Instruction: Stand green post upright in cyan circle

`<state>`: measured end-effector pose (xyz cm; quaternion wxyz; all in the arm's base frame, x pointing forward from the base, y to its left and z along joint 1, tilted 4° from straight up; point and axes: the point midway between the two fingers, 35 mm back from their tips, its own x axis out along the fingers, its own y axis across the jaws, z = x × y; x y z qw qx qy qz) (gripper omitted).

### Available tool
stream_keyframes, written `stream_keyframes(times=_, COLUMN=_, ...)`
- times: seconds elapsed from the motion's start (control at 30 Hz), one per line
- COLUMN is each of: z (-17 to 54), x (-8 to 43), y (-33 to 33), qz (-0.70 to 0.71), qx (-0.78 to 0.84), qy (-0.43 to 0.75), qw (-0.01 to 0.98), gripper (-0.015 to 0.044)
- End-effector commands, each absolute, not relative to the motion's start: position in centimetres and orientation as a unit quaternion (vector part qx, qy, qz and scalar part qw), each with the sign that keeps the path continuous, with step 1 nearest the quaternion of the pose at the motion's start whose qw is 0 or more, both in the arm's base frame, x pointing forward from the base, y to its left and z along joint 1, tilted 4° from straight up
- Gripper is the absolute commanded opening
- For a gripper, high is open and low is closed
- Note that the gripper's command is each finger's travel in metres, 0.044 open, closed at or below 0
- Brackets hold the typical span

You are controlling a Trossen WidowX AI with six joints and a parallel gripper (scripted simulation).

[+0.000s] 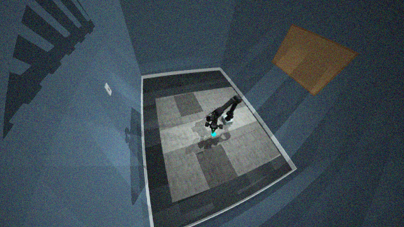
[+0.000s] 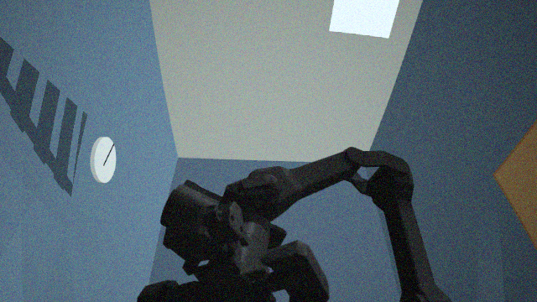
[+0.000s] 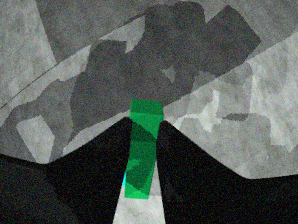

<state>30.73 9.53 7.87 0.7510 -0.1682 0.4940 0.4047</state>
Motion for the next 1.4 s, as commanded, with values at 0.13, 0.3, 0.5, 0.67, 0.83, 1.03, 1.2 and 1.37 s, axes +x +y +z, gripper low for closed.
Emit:
stream_keyframes(times=0.13, z=7.55, x=30.79, y=9.41, qz=0.408, qx=-0.147, qy=0.477, qw=0.765, gripper=0.0023)
stream_keyframes(times=0.3, z=7.45, x=30.95, y=9.35, qz=0.410, qx=-0.136, qy=0.465, qw=0.773, gripper=0.0023)
stream_keyframes(times=0.5, z=7.36, x=31.12, y=9.25, qz=0.413, qx=-0.124, qy=0.449, qw=0.782, gripper=0.0023)
stream_keyframes(times=0.67, z=7.31, x=31.24, y=9.16, qz=0.416, qx=-0.115, qy=0.436, qw=0.790, gripper=0.0023)
stream_keyframes(times=0.83, z=7.28, x=31.34, y=9.06, qz=0.418, qx=-0.105, qy=0.423, qw=0.797, gripper=0.0023)
stream_keyframes(times=1.03, z=7.26, x=31.44, y=8.93, qz=0.421, qx=-0.095, qy=0.407, qw=0.805, gripper=0.0023)
stream_keyframes(times=1.2, z=7.27, x=31.49, y=8.82, qz=0.424, qx=-0.086, qy=0.394, qw=0.811, gripper=0.0023)
stream_keyframes(times=1.37, z=7.29, x=31.52, y=8.69, qz=0.427, qx=-0.078, qy=0.380, qw=0.817, gripper=0.0023)
